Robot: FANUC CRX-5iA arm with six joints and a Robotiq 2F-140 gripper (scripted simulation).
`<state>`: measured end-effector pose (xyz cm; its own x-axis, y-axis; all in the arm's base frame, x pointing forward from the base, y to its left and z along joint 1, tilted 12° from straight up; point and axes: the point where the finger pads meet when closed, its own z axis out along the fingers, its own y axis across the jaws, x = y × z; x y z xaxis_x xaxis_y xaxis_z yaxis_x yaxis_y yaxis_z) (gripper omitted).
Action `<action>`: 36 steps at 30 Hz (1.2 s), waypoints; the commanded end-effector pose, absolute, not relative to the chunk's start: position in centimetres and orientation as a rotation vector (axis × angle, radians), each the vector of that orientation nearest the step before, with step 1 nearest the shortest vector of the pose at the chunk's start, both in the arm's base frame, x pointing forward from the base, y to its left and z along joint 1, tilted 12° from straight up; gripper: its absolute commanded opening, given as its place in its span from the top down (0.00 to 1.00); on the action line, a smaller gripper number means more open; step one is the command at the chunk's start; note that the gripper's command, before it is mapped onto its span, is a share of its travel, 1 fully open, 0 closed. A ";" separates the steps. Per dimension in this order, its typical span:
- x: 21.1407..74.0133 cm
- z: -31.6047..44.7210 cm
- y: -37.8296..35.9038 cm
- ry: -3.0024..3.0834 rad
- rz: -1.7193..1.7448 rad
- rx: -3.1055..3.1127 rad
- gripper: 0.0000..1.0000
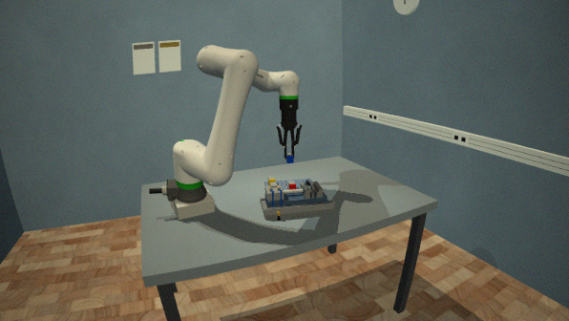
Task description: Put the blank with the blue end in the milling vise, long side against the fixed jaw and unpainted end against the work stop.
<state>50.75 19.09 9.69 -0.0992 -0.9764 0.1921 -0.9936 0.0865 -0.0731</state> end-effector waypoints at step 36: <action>51.4 11.7 8.3 -2.255 0.285 2.035 0.90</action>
<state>51.31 9.05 11.47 -0.1078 -0.9755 0.1920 -0.9926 0.0948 -0.0754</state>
